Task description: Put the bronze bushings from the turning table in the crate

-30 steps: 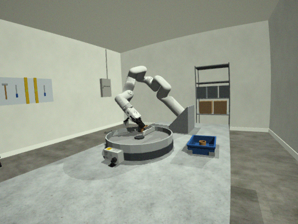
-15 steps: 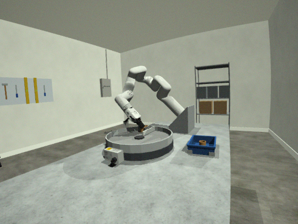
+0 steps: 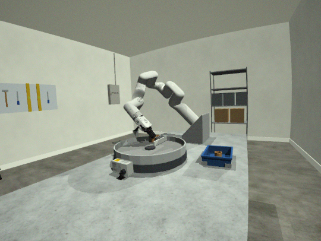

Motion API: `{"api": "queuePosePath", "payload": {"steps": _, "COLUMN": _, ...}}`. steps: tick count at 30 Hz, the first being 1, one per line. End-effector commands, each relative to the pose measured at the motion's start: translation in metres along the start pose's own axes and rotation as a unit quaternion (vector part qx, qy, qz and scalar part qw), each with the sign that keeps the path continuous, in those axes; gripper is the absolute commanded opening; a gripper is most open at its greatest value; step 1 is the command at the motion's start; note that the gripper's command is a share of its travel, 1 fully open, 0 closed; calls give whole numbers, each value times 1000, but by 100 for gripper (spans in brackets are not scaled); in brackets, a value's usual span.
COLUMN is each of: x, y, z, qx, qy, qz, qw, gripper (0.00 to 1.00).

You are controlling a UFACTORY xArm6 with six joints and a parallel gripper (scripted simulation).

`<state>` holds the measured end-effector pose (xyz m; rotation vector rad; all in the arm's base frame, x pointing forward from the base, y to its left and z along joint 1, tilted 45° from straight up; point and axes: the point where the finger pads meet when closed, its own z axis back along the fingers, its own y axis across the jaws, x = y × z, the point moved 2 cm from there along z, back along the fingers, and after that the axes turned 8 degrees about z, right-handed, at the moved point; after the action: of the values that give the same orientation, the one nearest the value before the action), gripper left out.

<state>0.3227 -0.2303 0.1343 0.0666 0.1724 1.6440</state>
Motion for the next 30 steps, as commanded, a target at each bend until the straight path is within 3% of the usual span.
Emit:
{"api": "queuePosePath", "payload": {"steps": 1, "x": 0, "y": 0, "z": 1, "qx": 0, "qy": 0, "qz": 0, "qw": 1000, "gripper": 0}}
{"api": "queuePosePath", "payload": {"steps": 30, "x": 2, "y": -1, "z": 3, "qx": 0, "qy": 0, "qz": 0, "qw": 1000, "gripper": 0}}
